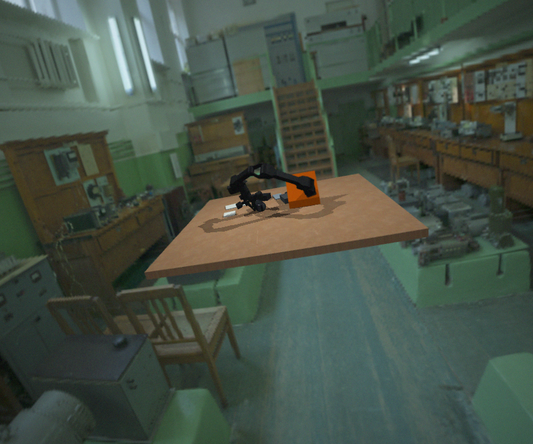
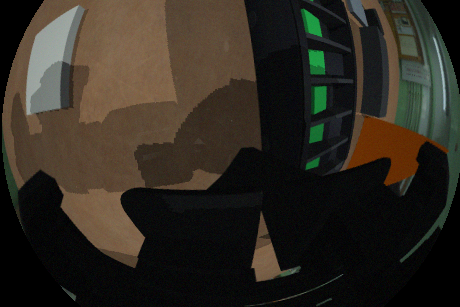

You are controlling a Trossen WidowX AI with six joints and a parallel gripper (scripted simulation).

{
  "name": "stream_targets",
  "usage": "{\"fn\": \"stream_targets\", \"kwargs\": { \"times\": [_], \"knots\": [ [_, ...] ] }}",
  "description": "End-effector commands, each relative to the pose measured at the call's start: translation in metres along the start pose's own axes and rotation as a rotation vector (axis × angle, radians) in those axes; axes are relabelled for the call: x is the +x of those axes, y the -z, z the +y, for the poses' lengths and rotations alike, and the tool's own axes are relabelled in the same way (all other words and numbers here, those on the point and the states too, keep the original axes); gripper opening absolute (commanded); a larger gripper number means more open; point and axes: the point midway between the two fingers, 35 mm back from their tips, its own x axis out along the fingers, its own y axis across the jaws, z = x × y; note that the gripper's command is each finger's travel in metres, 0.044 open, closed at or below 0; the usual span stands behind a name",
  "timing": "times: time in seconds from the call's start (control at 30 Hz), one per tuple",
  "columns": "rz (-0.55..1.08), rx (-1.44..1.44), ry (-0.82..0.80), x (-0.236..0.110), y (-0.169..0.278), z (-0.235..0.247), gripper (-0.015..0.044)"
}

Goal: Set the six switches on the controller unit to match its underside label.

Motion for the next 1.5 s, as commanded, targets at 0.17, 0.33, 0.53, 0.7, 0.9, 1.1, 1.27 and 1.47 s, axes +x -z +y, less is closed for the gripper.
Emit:
{"fn": "stream_targets", "kwargs": {
  "times": [0.17,0.33,0.53,0.7,0.9,1.1,1.27,1.47],
  "knots": [
    [0.003,0.012,0.027,0.008,-0.002,-0.018,0.0],
    [0.003,0.012,0.028,0.01,-0.002,-0.024,0.0],
    [0.003,0.012,0.028,0.012,-0.001,-0.032,0.0],
    [-0.004,0.008,-0.004,-0.012,-0.001,-0.009,0.0],
    [-0.006,0.011,0.011,-0.049,-0.001,0.008,0.0],
    [-0.01,-0.006,0.014,-0.052,0.0,0.007,0.0],
    [-0.043,-0.133,0.023,-0.048,0.006,-0.01,0.0],
    [-0.066,-0.223,0.032,-0.044,0.01,-0.024,0.0]
  ]
}}
